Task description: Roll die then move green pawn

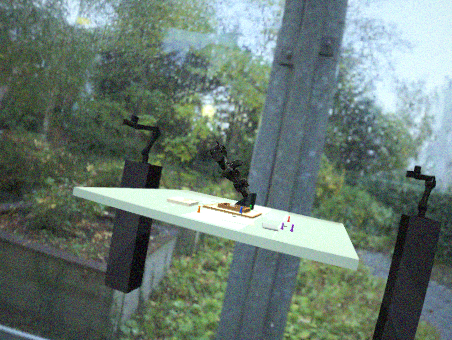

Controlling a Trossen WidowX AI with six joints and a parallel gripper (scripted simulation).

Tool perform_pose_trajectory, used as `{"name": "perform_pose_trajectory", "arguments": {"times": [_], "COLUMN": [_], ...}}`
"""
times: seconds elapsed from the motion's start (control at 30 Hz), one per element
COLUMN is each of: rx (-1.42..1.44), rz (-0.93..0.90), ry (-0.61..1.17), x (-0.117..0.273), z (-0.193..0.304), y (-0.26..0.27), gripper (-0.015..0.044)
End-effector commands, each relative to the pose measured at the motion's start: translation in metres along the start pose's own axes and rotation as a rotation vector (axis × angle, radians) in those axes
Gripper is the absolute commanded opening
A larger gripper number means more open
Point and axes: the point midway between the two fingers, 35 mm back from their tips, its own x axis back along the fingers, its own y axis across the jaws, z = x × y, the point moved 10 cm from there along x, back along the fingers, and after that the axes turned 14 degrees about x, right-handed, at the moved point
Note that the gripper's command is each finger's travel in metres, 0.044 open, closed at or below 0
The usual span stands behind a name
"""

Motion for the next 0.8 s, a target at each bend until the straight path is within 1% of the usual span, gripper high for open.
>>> {"name": "perform_pose_trajectory", "arguments": {"times": [0.0,0.07,0.17,0.23,0.27,0.3,0.47,0.5,0.53,0.6,0.77], "rx": [-0.009,-0.034,-0.054,-0.037,-0.023,-0.012,-0.008,-0.016,-0.016,-0.062,-0.405], "rz": [-0.003,-0.08,-0.195,-0.215,-0.21,-0.203,-0.2,-0.218,-0.218,-0.2,-0.058], "ry": [0.013,0.131,0.442,0.663,0.752,0.804,0.822,0.739,0.739,0.745,0.785], "x": [0.004,-0.011,-0.043,-0.063,-0.071,-0.076,-0.077,-0.072,-0.072,-0.076,-0.099], "z": [-0.005,-0.012,-0.031,-0.045,-0.052,-0.055,-0.057,-0.052,-0.052,-0.055,-0.077], "y": [-0.001,-0.005,-0.011,-0.013,-0.014,-0.014,-0.014,-0.012,-0.012,-0.009,0.014], "gripper": [0.044,0.044,0.044,0.044,0.044,0.044,0.044,0.044,0.044,0.0387,0.0256]}}
